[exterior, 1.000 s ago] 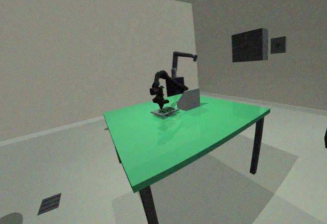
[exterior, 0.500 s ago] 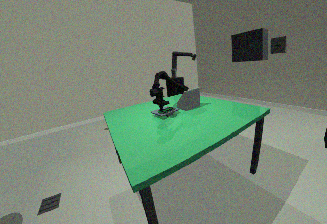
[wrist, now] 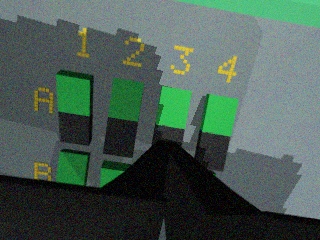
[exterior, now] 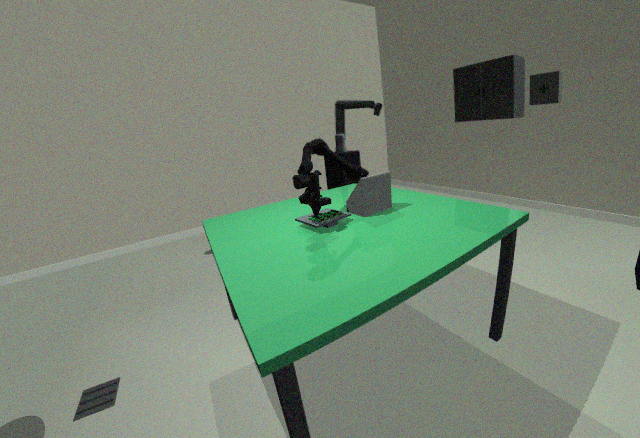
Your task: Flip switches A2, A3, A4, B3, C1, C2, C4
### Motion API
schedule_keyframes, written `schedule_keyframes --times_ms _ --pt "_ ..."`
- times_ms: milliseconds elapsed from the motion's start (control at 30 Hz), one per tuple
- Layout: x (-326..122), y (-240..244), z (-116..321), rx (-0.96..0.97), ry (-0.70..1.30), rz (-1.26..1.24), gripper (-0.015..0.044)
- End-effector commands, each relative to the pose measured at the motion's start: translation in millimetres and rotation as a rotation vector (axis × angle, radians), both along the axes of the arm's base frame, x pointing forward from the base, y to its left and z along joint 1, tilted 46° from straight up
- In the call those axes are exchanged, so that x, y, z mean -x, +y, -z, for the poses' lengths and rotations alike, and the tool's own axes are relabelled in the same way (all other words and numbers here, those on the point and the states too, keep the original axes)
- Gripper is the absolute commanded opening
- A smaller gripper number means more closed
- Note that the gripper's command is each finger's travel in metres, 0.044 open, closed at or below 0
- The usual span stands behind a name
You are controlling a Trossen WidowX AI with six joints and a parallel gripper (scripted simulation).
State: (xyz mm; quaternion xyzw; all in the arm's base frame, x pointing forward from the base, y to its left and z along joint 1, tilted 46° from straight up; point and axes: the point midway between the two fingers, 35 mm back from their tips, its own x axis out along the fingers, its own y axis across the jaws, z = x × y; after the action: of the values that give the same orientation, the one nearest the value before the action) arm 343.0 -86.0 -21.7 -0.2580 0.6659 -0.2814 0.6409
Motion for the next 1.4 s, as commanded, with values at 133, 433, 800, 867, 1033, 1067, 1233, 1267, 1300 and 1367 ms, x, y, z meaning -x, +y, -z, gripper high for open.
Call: schedule_keyframes --times_ms 133,433,800,867,1033,1067,1233,1267,1300,1367 --pt "-0.1 -1.3 0.3 0.005 0.001 -0.003 0.0000" --pt "0.0 -2.1 1.2 0.005 0.001 -0.003 0.0000" --pt "0.1 -3.2 2.2 0.005 0.001 -0.003 0.0000" --pt "0.1 -3.4 2.4 0.005 0.001 -0.003 0.0000" --pt "0.1 -3.8 2.9 0.005 0.001 -0.003 0.0000" --pt "0.2 -3.9 2.9 0.005 0.001 -0.003 0.0000" --pt "0.2 -4.4 3.4 0.005 0.001 -0.003 0.0000" --pt "0.2 -4.5 3.5 0.005 0.001 -0.003 0.0000" --pt "0.2 -4.6 3.6 0.005 0.001 -0.003 0.0000" --pt "-1.6 3.8 -3.1 -0.001 0.003 0.002 0.0000"
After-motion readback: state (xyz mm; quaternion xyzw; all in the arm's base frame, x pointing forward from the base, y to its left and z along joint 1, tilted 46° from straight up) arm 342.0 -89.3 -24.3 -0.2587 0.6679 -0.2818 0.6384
